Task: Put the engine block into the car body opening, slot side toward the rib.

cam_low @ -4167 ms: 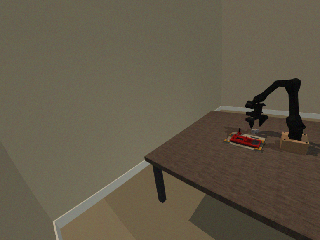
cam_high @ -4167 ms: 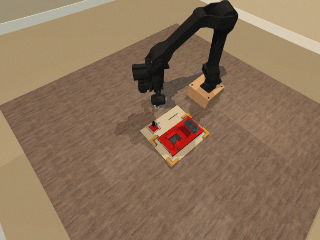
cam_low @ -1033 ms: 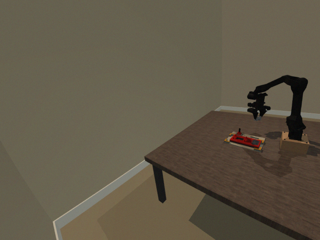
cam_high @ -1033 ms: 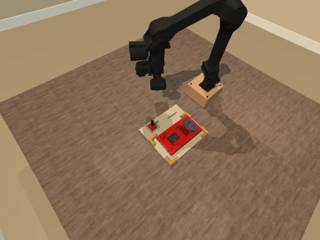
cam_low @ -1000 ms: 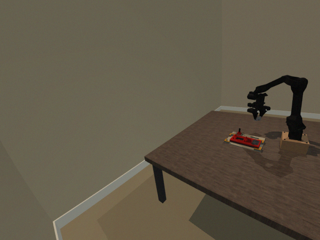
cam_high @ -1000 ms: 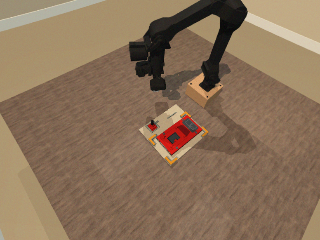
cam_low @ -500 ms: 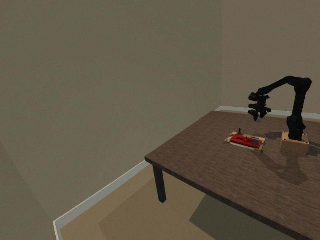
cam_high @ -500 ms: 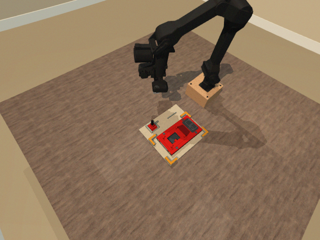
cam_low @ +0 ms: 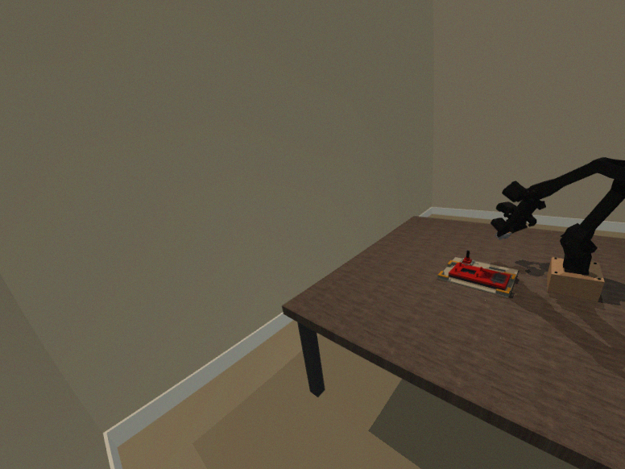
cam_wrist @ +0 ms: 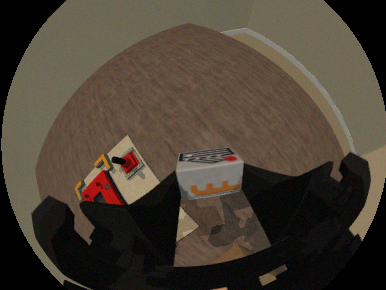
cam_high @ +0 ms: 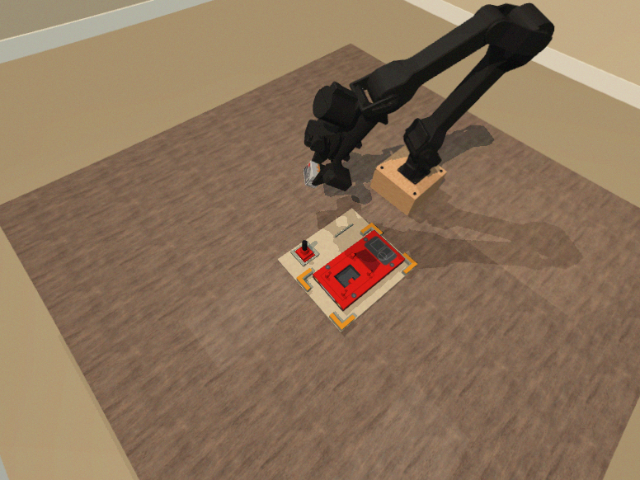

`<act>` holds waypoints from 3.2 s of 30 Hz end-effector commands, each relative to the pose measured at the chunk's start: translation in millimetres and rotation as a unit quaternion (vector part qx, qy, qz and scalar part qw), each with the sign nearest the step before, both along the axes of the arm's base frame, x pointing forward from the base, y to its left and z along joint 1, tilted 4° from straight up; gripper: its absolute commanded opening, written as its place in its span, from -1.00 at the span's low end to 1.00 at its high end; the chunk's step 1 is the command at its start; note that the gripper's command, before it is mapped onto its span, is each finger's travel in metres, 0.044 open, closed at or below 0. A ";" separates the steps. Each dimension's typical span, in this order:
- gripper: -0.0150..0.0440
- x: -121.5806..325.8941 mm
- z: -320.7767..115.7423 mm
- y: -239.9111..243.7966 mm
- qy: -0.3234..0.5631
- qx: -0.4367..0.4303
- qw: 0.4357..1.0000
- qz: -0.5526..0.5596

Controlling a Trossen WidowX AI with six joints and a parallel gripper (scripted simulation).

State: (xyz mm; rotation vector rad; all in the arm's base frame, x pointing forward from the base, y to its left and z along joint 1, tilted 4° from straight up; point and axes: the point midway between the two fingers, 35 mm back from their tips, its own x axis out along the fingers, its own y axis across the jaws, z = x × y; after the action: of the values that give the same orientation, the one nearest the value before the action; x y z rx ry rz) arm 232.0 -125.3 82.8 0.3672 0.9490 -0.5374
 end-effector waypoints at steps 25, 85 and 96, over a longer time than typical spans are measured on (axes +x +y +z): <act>-0.49 -6.4 -28.9 7.7 -0.133 -0.091 0.987 -0.015; -0.14 -0.2 -113.7 11.3 -0.141 -0.096 0.985 -0.013; 0.84 -0.2 -113.7 11.3 -0.141 -0.096 0.985 -0.013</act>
State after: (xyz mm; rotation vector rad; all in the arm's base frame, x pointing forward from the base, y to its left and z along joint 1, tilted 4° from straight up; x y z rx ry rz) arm 231.5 -113.8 -31.3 0.2742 0.6165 -0.5784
